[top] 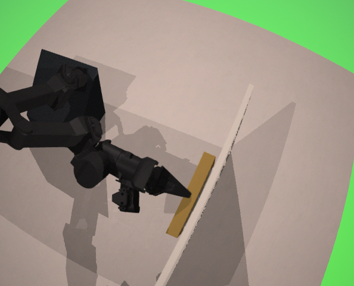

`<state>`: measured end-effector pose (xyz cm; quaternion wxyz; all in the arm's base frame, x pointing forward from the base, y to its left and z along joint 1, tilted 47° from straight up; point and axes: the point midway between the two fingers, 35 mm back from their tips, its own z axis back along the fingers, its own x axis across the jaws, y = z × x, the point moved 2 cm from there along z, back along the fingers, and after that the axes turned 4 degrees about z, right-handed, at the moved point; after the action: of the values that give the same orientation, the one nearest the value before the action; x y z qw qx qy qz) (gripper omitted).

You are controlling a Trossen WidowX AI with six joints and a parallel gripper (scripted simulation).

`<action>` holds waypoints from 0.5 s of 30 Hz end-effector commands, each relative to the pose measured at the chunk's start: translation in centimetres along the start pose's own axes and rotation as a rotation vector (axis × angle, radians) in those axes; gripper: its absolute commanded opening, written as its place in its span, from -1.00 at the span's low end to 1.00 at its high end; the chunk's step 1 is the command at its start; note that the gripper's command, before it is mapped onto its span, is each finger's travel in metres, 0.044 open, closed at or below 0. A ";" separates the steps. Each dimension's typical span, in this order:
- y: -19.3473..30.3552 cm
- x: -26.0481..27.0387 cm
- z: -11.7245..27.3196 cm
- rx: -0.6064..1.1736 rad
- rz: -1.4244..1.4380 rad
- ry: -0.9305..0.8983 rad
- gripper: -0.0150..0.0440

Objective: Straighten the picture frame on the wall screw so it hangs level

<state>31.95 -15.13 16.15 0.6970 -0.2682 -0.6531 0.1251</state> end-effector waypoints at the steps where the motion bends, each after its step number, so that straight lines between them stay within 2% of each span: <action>1: 0.3 0.4 0.0 0.006 0.000 -0.014 -0.49; 15: 0.5 0.3 0.0 0.006 0.000 -0.014 -0.49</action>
<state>32.01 -14.85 16.01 0.6954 -0.2686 -0.6545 0.1260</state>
